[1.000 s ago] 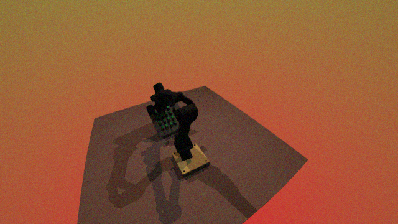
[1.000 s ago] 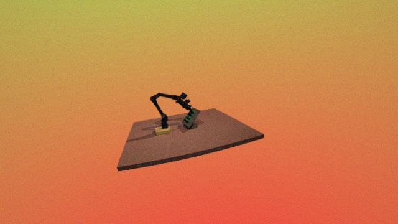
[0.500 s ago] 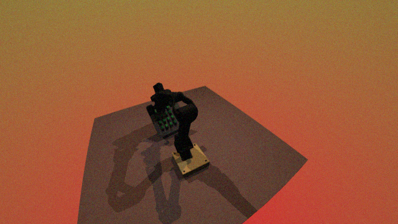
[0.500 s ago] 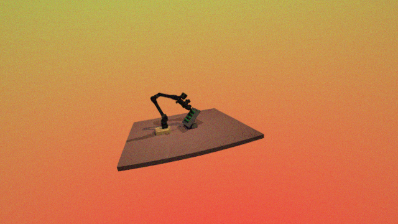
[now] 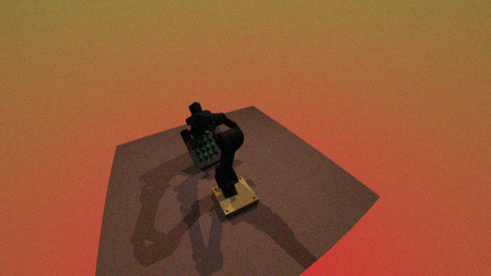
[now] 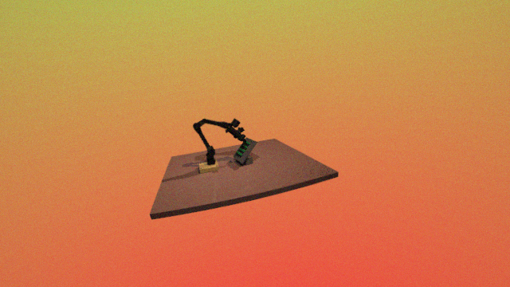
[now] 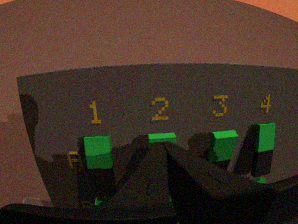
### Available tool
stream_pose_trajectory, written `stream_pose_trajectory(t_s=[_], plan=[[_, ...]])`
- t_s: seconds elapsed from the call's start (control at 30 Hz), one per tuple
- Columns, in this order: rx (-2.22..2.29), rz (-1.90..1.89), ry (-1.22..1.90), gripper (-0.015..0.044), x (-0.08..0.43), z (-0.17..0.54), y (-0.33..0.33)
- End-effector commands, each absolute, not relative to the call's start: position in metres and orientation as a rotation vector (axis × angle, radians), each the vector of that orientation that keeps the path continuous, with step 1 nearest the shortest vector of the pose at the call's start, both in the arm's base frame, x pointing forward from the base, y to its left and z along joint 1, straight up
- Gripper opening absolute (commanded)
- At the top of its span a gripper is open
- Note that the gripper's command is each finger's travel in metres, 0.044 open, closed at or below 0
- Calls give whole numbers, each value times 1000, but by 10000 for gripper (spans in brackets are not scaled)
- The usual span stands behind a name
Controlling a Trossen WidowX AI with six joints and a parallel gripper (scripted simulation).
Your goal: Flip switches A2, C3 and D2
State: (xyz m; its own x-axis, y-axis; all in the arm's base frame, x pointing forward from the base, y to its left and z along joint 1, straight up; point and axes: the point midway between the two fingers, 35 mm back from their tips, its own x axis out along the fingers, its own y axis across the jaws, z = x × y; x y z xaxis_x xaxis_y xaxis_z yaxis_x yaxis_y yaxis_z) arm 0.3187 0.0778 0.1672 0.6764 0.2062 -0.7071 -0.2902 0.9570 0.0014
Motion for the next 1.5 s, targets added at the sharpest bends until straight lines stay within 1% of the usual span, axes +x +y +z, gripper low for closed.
stream_pose_trajectory(t_s=[0.0,0.17,0.37,0.5,0.57,0.83,1.0,1.13,1.47], plan=[[-112,275,783,0,319,166,77],[-114,279,781,0,318,168,77],[-109,276,761,0,275,208,64],[-108,276,761,0,274,209,64],[-110,275,763,0,269,204,58],[-113,274,767,0,218,139,13],[-113,274,765,0,219,137,12],[-109,275,740,0,240,115,18],[-109,275,738,0,248,106,21]])
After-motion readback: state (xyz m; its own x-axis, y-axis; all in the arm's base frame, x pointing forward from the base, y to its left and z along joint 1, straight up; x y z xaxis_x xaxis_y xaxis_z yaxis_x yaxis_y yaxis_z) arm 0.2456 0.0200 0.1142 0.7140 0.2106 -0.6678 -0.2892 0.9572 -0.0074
